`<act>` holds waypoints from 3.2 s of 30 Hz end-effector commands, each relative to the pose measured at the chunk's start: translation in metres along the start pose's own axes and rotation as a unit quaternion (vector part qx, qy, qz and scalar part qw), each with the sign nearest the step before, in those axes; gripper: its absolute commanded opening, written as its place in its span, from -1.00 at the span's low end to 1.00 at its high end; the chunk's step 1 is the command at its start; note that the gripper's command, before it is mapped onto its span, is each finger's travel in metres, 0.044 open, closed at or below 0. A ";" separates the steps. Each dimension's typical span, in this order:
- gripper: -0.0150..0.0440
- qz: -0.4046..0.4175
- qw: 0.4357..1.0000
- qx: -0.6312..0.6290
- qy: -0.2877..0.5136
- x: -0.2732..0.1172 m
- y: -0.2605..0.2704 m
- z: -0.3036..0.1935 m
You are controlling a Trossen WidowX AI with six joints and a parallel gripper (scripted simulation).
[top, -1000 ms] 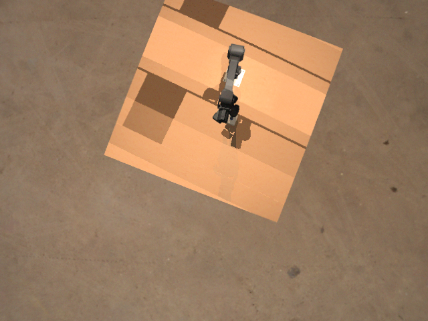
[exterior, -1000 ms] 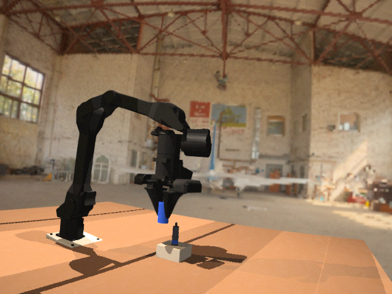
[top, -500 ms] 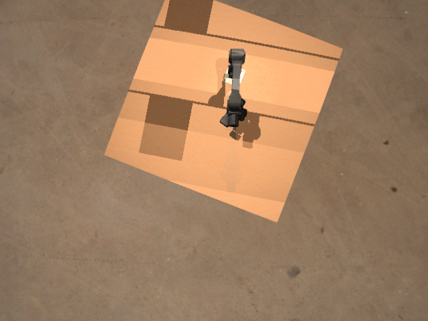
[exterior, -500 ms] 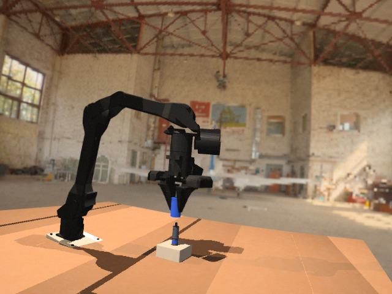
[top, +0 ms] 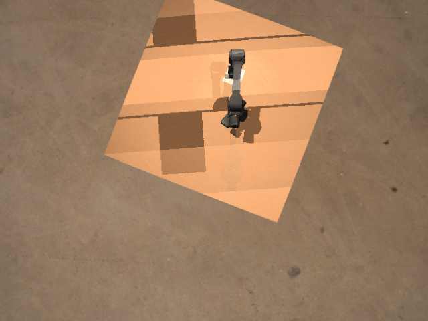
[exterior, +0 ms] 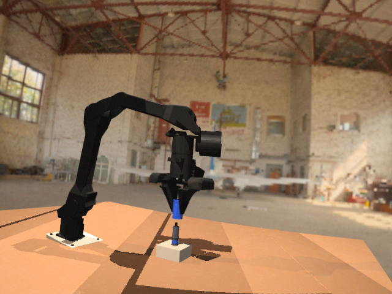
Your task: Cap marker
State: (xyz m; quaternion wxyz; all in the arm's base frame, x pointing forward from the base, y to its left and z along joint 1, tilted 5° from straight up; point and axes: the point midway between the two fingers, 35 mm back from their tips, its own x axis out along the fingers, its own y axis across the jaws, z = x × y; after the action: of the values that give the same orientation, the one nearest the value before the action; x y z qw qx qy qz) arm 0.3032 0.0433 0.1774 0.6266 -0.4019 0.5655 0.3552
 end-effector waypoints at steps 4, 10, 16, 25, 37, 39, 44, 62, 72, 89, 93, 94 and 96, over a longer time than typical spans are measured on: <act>-0.49 0.001 1.000 0.002 0.003 0.011 0.000 -0.001; -0.49 0.001 1.000 0.002 0.003 0.021 0.000 0.000; -0.49 0.001 1.000 0.002 0.003 0.031 0.000 0.000; -0.49 0.001 1.000 0.002 0.003 0.045 0.000 -0.001; -0.49 0.001 1.000 0.002 0.003 0.051 0.001 -0.001; -0.49 0.001 1.000 0.002 0.003 0.051 0.001 -0.001; -0.14 0.001 1.000 0.002 0.002 0.050 0.001 -0.001; 1.00 0.001 1.000 0.002 0.002 0.019 -0.001 0.001; 0.82 0.001 0.999 0.032 0.002 -0.024 0.001 -0.001; -0.49 -0.001 0.791 0.611 0.003 -0.016 0.001 -0.001; -0.49 -0.001 0.791 0.611 0.003 -0.016 0.001 -0.001; -0.49 -0.001 0.791 0.611 0.003 -0.016 0.001 -0.001; -0.49 -0.001 0.791 0.611 0.003 -0.016 0.001 -0.001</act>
State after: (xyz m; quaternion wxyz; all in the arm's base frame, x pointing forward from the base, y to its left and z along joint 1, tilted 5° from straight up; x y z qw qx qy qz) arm 0.3006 0.0432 0.1940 0.7423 0.0429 0.6671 -0.0464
